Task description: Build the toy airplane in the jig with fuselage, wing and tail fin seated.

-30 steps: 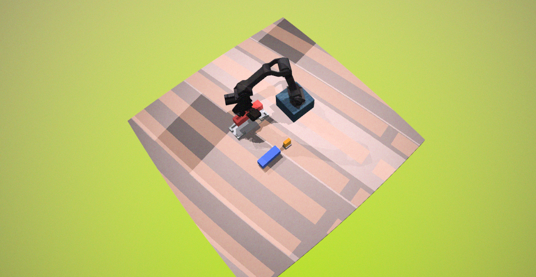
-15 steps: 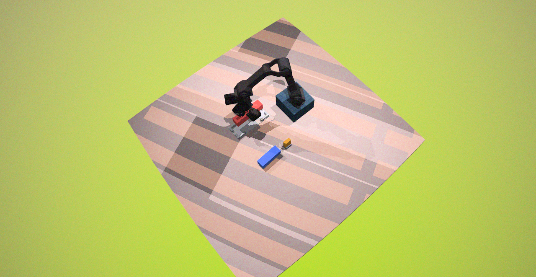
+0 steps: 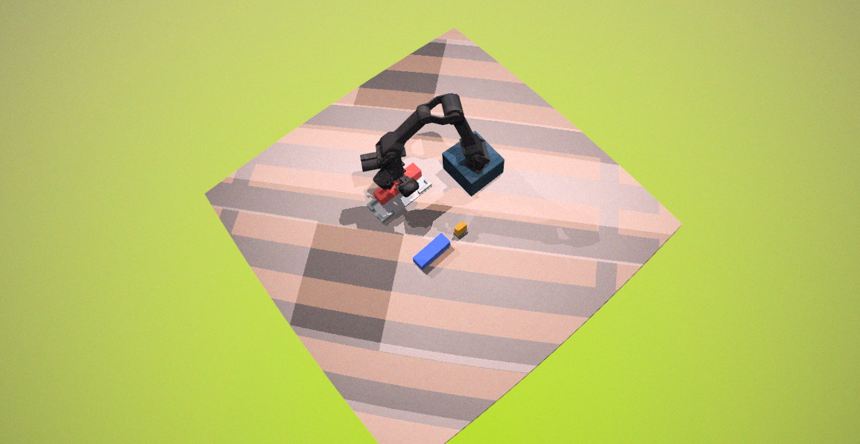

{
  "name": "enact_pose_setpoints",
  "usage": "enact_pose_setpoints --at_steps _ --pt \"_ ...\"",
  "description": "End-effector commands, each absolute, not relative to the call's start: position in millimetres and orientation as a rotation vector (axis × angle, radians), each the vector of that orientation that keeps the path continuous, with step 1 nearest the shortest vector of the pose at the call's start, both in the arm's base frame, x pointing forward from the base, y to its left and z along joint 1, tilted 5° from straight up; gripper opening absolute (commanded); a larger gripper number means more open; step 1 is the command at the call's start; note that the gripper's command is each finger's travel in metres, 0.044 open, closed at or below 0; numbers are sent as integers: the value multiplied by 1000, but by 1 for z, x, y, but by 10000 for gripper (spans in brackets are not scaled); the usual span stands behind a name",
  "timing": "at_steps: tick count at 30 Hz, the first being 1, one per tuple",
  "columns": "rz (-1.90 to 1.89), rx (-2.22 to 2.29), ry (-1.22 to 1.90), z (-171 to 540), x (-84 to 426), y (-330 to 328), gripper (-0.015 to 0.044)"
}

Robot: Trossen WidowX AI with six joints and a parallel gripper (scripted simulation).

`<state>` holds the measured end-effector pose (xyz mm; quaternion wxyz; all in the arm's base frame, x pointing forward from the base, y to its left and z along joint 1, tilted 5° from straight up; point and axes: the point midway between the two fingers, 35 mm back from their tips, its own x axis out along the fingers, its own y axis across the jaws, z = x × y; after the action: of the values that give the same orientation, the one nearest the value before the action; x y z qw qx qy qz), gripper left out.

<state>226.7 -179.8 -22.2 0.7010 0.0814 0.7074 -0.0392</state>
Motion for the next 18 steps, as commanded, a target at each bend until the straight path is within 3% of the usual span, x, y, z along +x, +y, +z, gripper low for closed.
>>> enact_pose_setpoints --at_steps 1,13,18 --pt "-84 179 1580 -28 226 -179 195" --pt "-84 179 1580 -43 225 -178 195" --pt "-85 181 1577 -41 225 -178 161"
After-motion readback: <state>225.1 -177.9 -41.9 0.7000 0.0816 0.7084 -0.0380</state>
